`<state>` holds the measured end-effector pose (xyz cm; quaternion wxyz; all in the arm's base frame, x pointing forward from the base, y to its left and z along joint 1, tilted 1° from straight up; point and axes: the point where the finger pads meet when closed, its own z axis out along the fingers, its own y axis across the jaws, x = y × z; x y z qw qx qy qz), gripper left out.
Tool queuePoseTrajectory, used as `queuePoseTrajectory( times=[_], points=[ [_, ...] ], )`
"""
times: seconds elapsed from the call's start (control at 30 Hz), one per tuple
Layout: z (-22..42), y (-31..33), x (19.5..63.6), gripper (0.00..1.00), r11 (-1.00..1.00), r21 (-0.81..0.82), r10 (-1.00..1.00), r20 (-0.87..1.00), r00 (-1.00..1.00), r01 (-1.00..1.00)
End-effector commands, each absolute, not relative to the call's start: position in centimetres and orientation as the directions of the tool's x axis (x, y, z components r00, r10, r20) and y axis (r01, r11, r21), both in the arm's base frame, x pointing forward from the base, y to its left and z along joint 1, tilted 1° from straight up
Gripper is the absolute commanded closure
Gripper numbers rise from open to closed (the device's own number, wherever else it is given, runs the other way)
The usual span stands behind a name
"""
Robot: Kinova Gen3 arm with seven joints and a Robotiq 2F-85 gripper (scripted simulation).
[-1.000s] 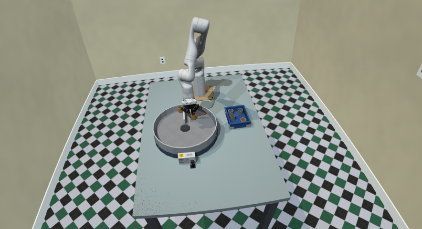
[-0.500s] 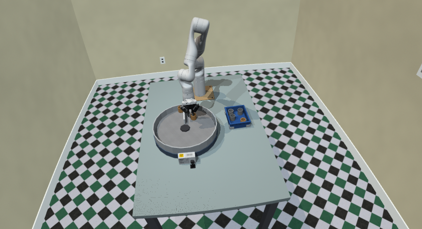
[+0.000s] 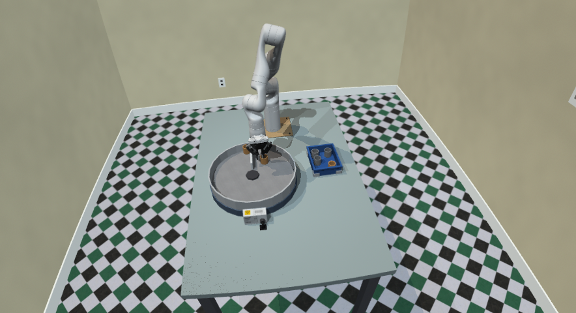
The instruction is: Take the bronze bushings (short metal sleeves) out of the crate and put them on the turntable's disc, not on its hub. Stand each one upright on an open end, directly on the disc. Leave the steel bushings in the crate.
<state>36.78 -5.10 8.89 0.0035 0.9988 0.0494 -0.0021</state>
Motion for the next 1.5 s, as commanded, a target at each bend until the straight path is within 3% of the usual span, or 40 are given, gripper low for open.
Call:
queuePoseTrajectory(
  times=[0.0,0.9,1.47],
  points=[
    [8.7,-5.1,36.8,0.86,-0.995,0.007,0.100,-0.003,0.995,0.100],
    [14.1,-5.0,37.1,0.86,-0.995,0.008,0.103,0.003,0.995,0.103],
    [14.1,-5.0,36.9,0.86,-0.995,0.007,0.101,-0.001,0.995,0.101]
  ],
)
